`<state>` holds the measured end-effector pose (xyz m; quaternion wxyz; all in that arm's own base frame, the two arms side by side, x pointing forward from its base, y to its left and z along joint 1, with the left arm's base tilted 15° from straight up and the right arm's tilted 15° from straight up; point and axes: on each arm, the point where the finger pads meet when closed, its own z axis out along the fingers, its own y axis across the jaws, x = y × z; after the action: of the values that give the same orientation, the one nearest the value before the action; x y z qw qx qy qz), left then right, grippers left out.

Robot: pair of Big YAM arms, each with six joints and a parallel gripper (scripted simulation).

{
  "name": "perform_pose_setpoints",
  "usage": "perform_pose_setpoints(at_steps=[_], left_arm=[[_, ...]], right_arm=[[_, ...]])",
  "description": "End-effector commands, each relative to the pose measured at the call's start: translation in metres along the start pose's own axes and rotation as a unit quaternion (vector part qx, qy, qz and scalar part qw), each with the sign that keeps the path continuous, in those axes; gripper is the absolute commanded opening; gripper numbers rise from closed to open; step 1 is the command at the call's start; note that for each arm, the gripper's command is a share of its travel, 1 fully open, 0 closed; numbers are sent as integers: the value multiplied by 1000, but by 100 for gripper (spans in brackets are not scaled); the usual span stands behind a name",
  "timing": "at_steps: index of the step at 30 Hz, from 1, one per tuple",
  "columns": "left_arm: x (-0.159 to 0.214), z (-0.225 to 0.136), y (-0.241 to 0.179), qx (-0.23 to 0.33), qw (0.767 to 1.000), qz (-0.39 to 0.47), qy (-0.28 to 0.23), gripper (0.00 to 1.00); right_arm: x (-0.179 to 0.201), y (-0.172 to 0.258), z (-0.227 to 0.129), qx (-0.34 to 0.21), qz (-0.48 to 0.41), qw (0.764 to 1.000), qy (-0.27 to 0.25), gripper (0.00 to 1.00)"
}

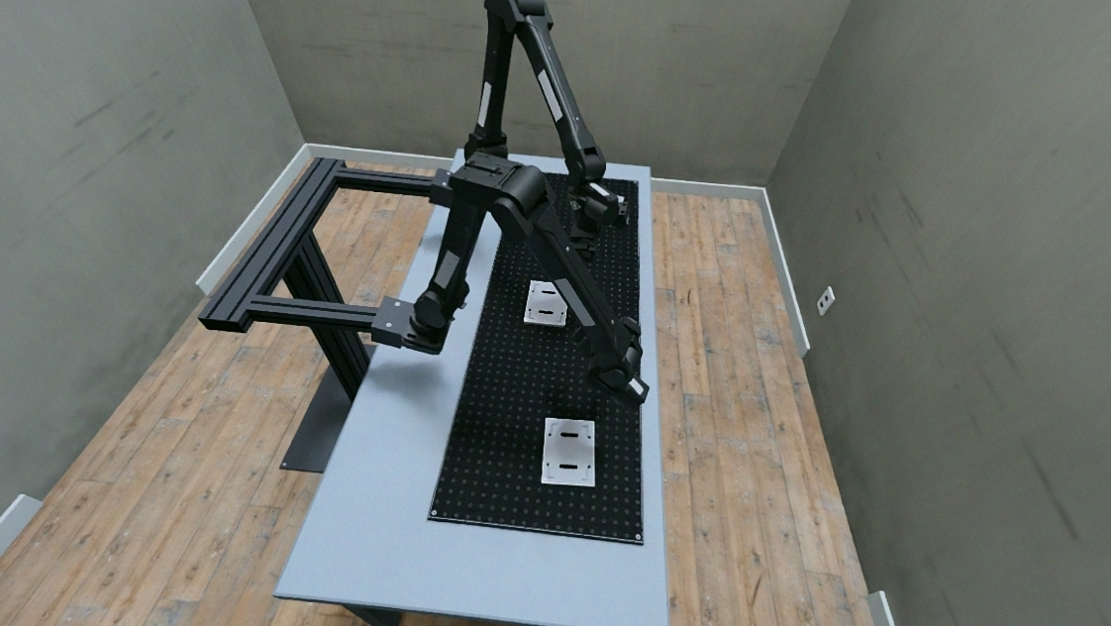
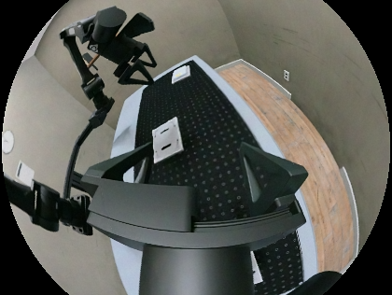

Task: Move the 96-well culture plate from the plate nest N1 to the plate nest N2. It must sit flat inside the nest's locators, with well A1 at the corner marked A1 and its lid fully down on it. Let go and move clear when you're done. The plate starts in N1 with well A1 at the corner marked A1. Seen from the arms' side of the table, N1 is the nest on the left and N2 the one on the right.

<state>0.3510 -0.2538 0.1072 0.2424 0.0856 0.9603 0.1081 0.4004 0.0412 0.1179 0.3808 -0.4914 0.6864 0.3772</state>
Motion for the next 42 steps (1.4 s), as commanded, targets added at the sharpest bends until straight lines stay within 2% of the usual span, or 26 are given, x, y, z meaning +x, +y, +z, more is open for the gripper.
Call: perform_pose_setpoints(at_steps=[1, 18, 23, 27, 30, 32, 34, 37, 39, 42], left_arm=[[-6, -6, -2, 5, 1000, -3, -8, 100], [-6, -6, -2, 5, 1000, -3, -8, 100], [0, 6, 30, 1, 997, -75, -3, 100], [7, 29, 82, -6, 986, -168, 11, 100], [15, 51, 131, -12, 968, -248, 27, 100], [23, 68, 167, -17, 952, -304, 42, 100], [23, 68, 167, -17, 952, -304, 42, 100], [34, 97, 220, -25, 917, -392, 67, 100], [29, 109, 256, -25, 891, -448, 68, 100], [31, 125, 301, -26, 854, -515, 75, 100]], right_arm=[[-7, -2, -3, 3, -10, 1000, -1, 100], [-7, -2, -3, 3, -10, 1000, -1, 100], [-7, -2, -3, 4, -10, 1000, -1, 100], [-8, -3, 0, 2, -8, 1000, 0, 100], [2, -3, 19, -10, 13, 1000, 14, 100], [8, -5, 46, -18, 16, 999, 40, 100], [8, -5, 46, -18, 16, 999, 40, 100], [17, -11, 103, -23, -8, 995, 98, 100], [19, -13, 146, -16, -36, 990, 133, 100], [15, -13, 197, 4, -80, 983, 163, 100]])
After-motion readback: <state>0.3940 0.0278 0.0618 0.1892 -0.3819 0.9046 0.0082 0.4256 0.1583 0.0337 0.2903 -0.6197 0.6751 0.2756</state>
